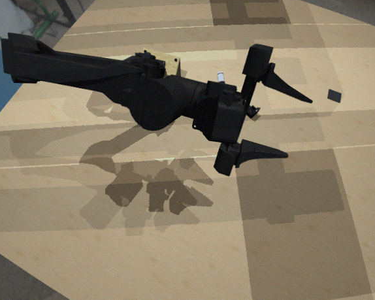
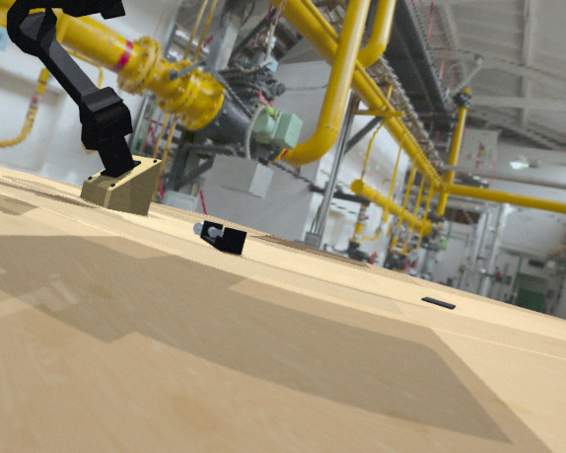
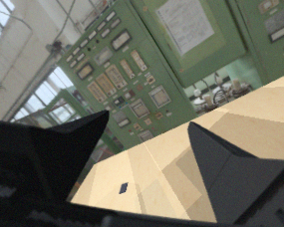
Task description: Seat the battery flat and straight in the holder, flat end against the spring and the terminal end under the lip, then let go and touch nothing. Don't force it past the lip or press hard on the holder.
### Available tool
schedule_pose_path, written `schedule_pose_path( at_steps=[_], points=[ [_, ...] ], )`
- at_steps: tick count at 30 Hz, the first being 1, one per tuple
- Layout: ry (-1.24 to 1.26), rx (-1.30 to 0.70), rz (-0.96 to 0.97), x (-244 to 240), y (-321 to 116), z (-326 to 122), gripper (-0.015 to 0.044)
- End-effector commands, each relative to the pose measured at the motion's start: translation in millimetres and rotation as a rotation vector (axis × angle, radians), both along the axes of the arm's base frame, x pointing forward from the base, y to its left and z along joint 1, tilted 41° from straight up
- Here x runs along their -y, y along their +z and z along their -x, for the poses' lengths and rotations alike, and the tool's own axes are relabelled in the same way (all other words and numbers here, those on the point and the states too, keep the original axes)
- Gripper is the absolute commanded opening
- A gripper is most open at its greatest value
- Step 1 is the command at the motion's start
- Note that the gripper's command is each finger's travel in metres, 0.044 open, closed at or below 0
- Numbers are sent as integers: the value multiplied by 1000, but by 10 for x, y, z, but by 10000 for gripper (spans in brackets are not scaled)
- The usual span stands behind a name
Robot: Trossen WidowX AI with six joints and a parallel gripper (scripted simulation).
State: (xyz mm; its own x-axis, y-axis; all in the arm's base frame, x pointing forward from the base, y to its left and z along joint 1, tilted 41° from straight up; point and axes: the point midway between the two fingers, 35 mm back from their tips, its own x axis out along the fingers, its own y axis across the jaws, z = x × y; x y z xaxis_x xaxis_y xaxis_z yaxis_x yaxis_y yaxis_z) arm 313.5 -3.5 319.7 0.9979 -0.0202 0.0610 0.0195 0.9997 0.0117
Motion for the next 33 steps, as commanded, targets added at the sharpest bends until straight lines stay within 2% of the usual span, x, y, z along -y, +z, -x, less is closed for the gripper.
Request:
schedule_pose_path(
  at_steps=[1, 3, 7, 12, 19, 23, 27, 33],
  points=[
    [0, -14, 7, -8, -32, -18, 374],
    [6, -126, 70, -75, -293, -144, 321],
    [61, -448, 292, -299, -1079, -349, 228],
    [201, -818, 628, -556, -2000, -282, 228],
    [532, -1283, 1202, -730, -3028, 250, 228],
    [786, -1507, 1557, -700, -3388, 645, 228],
    [1072, -1691, 1899, -610, -3573, 994, 228],
    [1124, -1720, 1956, -592, -3591, 1046, 228]
  ],
)
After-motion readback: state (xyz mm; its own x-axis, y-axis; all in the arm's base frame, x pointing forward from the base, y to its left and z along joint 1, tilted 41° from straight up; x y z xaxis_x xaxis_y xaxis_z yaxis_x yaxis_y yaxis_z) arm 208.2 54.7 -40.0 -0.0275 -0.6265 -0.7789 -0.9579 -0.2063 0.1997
